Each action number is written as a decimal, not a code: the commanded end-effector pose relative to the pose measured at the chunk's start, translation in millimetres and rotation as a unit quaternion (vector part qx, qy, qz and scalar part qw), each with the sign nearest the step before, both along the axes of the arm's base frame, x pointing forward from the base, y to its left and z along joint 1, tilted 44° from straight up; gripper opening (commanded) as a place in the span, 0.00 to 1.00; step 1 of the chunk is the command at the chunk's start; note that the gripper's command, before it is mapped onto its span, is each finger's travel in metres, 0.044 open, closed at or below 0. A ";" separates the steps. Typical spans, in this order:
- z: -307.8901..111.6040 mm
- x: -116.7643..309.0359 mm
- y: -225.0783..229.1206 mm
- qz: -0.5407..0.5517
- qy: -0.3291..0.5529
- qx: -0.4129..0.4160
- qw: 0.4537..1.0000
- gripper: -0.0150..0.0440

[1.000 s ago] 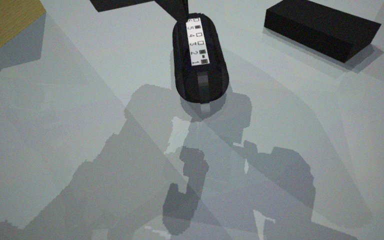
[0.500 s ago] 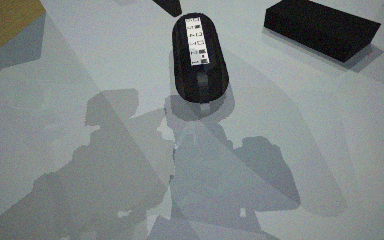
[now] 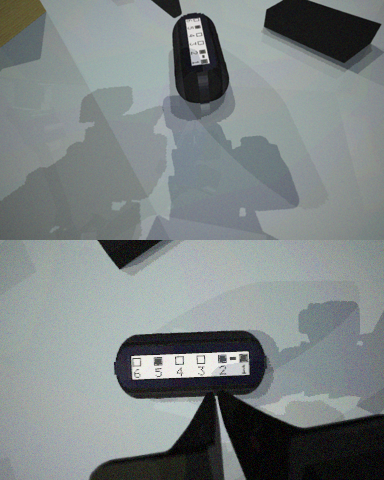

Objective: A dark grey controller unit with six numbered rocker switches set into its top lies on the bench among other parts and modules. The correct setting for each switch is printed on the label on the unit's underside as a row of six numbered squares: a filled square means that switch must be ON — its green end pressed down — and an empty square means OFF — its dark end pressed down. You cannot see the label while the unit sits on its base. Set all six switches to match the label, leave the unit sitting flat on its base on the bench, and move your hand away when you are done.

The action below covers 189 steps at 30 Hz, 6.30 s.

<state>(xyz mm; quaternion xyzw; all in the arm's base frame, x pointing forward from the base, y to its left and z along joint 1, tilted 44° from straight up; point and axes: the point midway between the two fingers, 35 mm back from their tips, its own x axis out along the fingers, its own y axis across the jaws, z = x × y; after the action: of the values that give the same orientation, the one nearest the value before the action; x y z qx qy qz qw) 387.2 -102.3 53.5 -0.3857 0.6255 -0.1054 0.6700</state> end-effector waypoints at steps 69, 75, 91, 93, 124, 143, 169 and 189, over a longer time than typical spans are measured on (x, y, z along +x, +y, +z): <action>-12.8 33.8 -57.7 -0.629 -0.431 0.015 0.646 1.00; -19.6 32.6 -64.4 -0.629 -0.431 0.014 0.646 1.00; -29.2 30.4 -73.9 -0.629 -0.432 0.014 0.646 0.81; -29.2 30.4 -73.9 -0.629 -0.432 0.014 0.646 0.81; -21.6 30.9 -60.6 -0.629 -0.431 0.014 0.646 0.82; -15.9 31.2 -47.9 -0.629 -0.431 0.015 0.646 0.82; -9.7 30.9 -27.7 -0.630 -0.431 0.015 0.646 0.82; -7.0 30.1 -11.5 -0.630 -0.430 0.015 0.646 0.82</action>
<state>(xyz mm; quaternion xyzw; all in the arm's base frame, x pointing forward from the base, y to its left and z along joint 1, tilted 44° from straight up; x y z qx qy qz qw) 416.0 -121.7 45.8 0.1980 0.3592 -0.6504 0.6393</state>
